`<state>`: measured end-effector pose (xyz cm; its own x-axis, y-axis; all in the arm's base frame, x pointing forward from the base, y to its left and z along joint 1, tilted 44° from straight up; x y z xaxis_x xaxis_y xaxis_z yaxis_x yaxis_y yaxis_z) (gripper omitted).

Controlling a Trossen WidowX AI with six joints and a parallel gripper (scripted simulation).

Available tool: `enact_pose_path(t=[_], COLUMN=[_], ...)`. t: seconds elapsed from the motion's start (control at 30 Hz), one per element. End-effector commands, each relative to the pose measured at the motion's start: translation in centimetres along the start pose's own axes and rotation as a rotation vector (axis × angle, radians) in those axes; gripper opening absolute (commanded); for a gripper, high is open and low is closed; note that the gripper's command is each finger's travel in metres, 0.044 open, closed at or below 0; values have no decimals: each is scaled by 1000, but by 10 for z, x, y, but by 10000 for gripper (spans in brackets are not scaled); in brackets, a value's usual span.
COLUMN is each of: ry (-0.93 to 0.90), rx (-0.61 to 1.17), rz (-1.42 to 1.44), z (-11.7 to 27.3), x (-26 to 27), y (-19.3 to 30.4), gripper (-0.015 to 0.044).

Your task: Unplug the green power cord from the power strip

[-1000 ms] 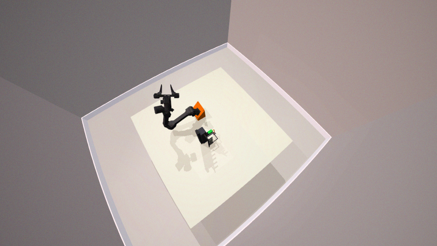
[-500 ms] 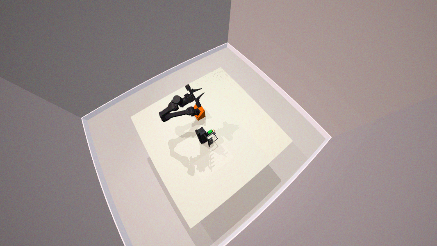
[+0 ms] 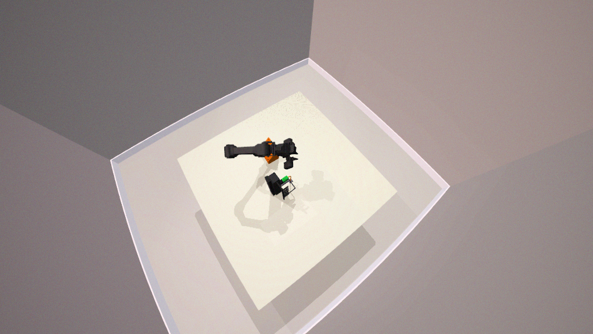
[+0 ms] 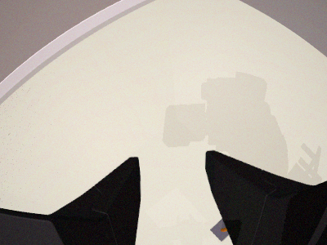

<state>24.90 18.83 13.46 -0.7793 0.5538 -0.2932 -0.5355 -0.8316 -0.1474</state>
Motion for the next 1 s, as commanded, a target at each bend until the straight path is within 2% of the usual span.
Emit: enact_pose_path(t=[0.0, 0.2, 0.27, 0.97], ry=[34, -82, -132, -139], rx=[271, 720, 804, 815], rz=[180, 527, 603, 612], z=[-34, -76, -83, -72], x=[-27, -64, -71, -82], y=[25, 78, 88, 99], gripper=[160, 160, 160, 160])
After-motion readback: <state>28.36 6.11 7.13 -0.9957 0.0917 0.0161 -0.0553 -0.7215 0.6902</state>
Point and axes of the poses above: the point midway between the two fingers, 35 mm back from their tips, its own z axis back along the fingers, its own x axis across the jaws, y = z × x, the point moved 3 cm from there along z, back along the fingers
